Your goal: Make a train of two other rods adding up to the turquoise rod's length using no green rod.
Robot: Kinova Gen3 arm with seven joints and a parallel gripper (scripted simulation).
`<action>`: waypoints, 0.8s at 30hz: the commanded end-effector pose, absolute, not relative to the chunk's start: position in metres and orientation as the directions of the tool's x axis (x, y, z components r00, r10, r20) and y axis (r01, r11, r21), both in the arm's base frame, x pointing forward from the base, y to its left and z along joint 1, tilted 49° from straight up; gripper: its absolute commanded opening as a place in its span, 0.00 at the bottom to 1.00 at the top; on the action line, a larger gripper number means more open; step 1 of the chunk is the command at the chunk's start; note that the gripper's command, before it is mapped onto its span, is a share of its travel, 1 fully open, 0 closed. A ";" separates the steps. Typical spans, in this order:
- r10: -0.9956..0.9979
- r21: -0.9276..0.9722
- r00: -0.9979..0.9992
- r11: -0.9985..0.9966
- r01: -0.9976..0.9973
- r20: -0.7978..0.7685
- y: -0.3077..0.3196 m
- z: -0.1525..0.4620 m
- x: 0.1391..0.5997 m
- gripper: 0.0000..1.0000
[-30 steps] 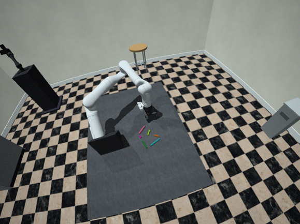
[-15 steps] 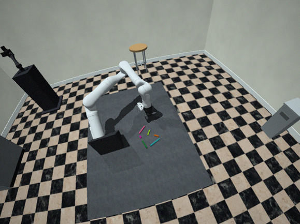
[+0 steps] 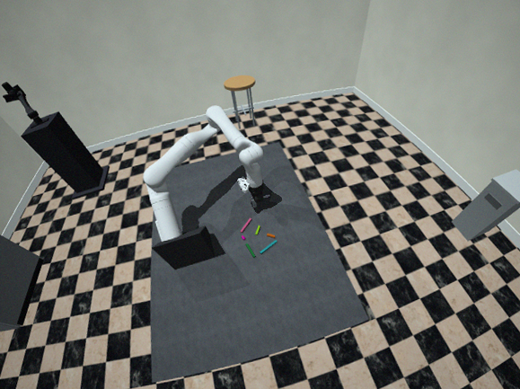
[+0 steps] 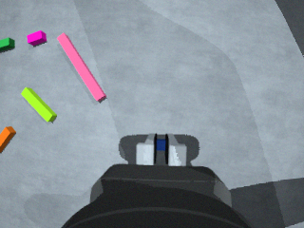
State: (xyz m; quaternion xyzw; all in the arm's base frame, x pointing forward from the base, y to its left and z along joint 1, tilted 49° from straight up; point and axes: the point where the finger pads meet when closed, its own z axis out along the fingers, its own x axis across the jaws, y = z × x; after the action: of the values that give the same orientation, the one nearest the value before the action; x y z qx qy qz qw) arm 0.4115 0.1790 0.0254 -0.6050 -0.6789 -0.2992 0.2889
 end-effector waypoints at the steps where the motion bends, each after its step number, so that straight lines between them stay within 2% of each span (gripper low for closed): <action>1: 0.649 0.058 -0.101 0.087 0.994 0.754 0.178 0.026 0.412 0.24; 24: 0.649 0.058 -0.101 0.087 0.994 0.754 0.183 0.022 0.412 0.24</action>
State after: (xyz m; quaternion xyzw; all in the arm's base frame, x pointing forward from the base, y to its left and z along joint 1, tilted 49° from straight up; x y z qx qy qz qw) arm 0.4123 0.1821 0.0229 -0.6054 -0.6786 -0.3002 0.2880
